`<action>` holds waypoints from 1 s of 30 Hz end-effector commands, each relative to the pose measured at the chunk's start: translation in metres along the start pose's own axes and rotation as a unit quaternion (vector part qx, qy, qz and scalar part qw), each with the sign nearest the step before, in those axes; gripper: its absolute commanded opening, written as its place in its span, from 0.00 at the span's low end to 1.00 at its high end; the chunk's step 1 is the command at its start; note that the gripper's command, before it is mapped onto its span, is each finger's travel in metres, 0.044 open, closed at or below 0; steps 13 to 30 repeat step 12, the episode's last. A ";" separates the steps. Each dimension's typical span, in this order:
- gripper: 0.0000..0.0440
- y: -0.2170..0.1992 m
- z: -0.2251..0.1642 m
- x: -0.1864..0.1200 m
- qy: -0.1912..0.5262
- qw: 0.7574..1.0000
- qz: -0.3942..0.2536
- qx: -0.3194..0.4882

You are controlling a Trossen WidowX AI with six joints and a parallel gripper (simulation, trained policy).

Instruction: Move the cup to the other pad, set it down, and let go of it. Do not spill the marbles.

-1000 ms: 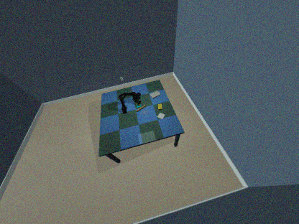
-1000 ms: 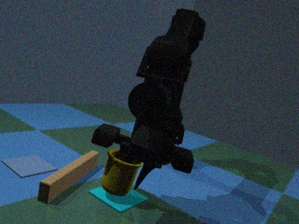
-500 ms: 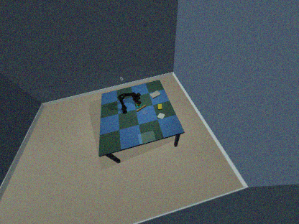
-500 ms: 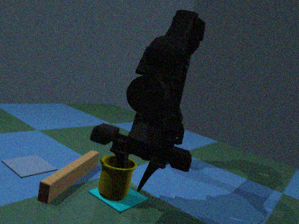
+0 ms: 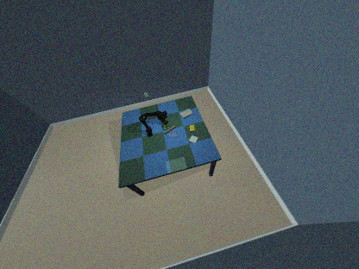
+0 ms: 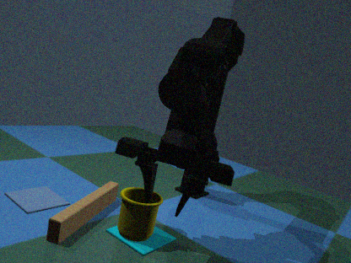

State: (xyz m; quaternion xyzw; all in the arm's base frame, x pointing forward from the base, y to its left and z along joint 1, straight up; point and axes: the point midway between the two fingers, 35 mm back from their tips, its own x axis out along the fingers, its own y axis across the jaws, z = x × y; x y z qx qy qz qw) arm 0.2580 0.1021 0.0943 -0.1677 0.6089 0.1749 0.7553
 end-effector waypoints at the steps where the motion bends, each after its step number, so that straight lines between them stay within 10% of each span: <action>1: 0.56 0.001 -0.002 -0.007 -0.009 1.000 0.005 0.004; 12: 0.74 -0.001 0.003 -0.038 -0.055 0.998 0.007 0.014; 30: 0.74 -0.001 0.003 -0.038 -0.055 0.998 0.007 0.014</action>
